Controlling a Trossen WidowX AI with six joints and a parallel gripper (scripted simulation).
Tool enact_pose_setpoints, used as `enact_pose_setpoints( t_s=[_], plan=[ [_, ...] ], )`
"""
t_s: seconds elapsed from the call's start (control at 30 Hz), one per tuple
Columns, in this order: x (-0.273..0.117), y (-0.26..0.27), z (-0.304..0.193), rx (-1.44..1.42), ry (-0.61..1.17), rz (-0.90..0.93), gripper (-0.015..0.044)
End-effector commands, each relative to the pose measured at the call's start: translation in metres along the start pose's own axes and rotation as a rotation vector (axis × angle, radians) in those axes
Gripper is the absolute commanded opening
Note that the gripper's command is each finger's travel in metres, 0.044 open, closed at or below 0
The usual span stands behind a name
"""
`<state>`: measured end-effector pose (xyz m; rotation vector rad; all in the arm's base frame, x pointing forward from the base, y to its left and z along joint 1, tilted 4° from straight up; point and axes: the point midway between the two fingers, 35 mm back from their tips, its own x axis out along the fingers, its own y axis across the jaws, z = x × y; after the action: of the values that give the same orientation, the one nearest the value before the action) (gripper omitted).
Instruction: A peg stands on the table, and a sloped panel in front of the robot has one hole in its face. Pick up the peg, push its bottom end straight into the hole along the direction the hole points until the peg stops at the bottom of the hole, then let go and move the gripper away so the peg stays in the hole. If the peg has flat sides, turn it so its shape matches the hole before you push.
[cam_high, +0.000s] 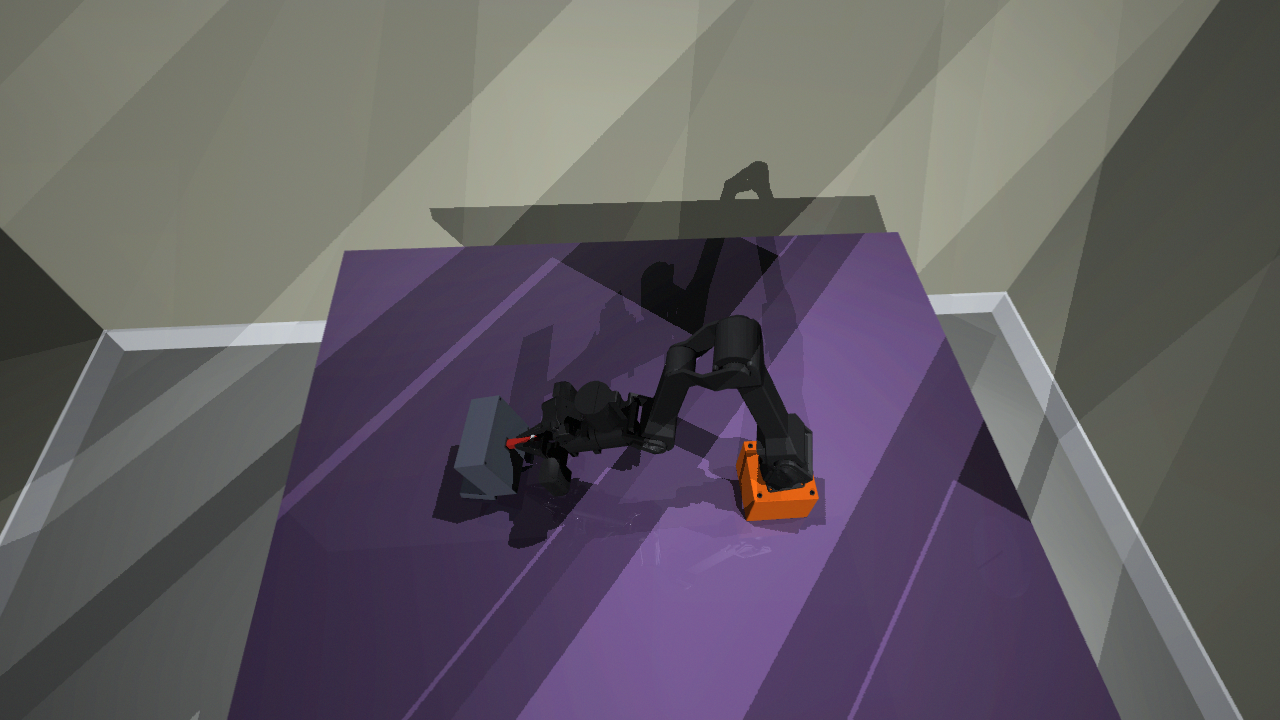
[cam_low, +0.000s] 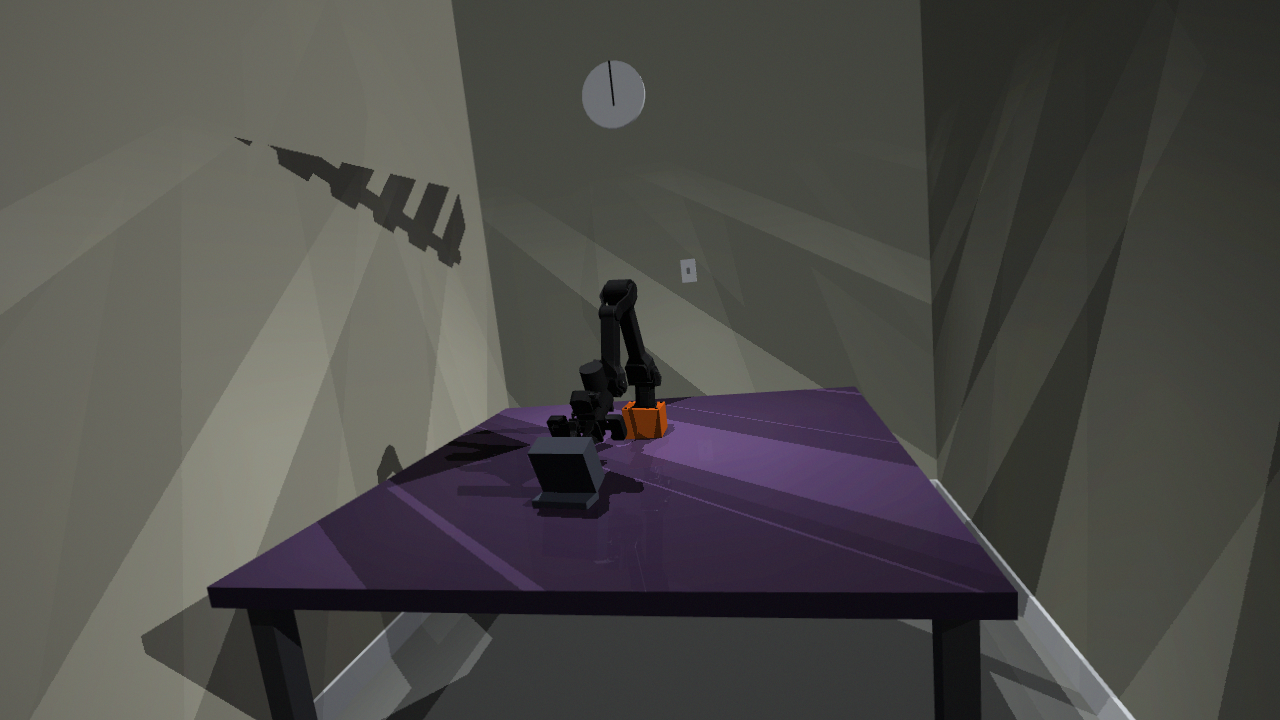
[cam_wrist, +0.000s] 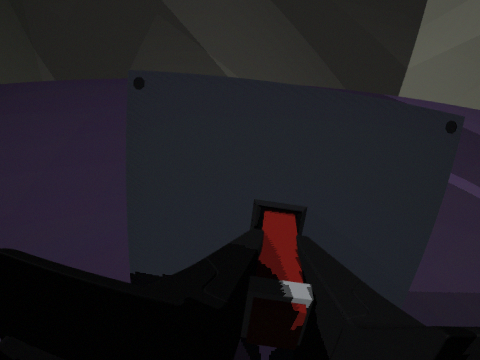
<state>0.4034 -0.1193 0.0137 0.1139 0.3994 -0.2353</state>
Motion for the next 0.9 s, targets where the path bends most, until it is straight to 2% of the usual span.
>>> enact_pose_setpoints(
  t_s=[0.0, 0.43, 0.87],
  plan=[
    [0.000, 0.000, 0.000, 0.000, 0.000, 0.000, 0.0105],
    [-0.003, 0.000, 0.000, 0.000, 0.000, 0.000, 0.0440],
    [-0.018, 0.000, 0.002, 0.000, -0.001, -0.001, 0.0440]
  ],
)
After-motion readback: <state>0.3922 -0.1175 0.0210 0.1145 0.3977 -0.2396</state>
